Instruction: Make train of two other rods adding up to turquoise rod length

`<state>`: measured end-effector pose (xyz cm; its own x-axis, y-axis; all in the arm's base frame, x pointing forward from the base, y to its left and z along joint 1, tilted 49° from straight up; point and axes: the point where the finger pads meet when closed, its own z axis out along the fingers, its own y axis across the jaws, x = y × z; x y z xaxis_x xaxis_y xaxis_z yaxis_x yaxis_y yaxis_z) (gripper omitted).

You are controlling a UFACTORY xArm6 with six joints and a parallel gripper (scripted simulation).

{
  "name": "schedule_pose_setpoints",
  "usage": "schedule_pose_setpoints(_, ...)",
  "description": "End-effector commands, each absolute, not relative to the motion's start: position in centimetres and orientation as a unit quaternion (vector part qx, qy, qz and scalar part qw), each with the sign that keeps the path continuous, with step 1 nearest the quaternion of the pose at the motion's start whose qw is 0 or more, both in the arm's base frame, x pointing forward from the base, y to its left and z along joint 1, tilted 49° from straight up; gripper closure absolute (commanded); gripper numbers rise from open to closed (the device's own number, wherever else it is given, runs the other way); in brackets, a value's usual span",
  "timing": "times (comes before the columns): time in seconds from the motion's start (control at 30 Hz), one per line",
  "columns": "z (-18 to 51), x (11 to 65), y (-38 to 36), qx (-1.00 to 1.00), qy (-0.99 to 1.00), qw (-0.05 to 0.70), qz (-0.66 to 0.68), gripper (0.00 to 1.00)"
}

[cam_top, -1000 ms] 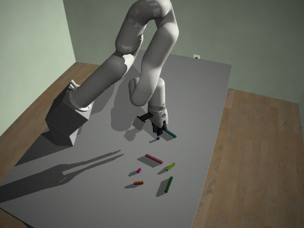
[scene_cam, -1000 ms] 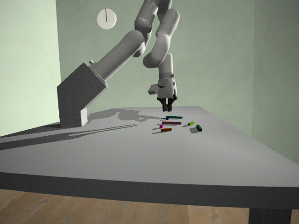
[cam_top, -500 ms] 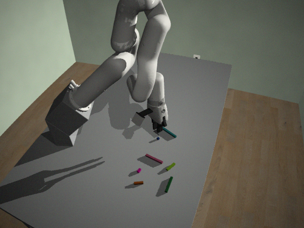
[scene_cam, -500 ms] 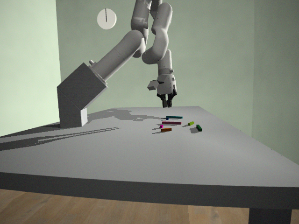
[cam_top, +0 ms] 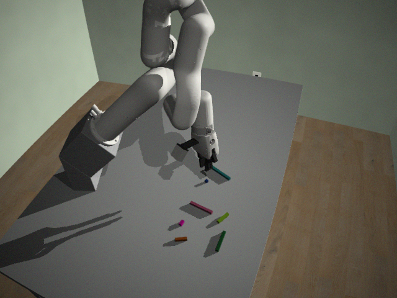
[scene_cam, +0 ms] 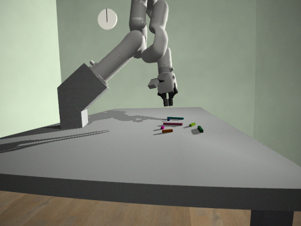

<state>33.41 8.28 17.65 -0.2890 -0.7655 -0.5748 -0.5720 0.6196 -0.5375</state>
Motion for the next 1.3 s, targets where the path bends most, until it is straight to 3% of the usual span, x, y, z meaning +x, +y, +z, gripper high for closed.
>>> schedule_pose_setpoints(0.0,18.48,32.61,8.02,-0.438,0.798,0.407,-0.079,0.76)
schedule_pose_setpoints(0.3,18.54,32.54,7.99,-0.438,0.798,0.407,-0.079,0.76)
schedule_pose_setpoints(0.33,18.54,32.54,7.99,-0.438,0.798,0.407,-0.079,0.00)
schedule_pose_setpoints(1.27,18.54,32.54,7.99,-0.438,0.798,0.407,-0.079,0.00)
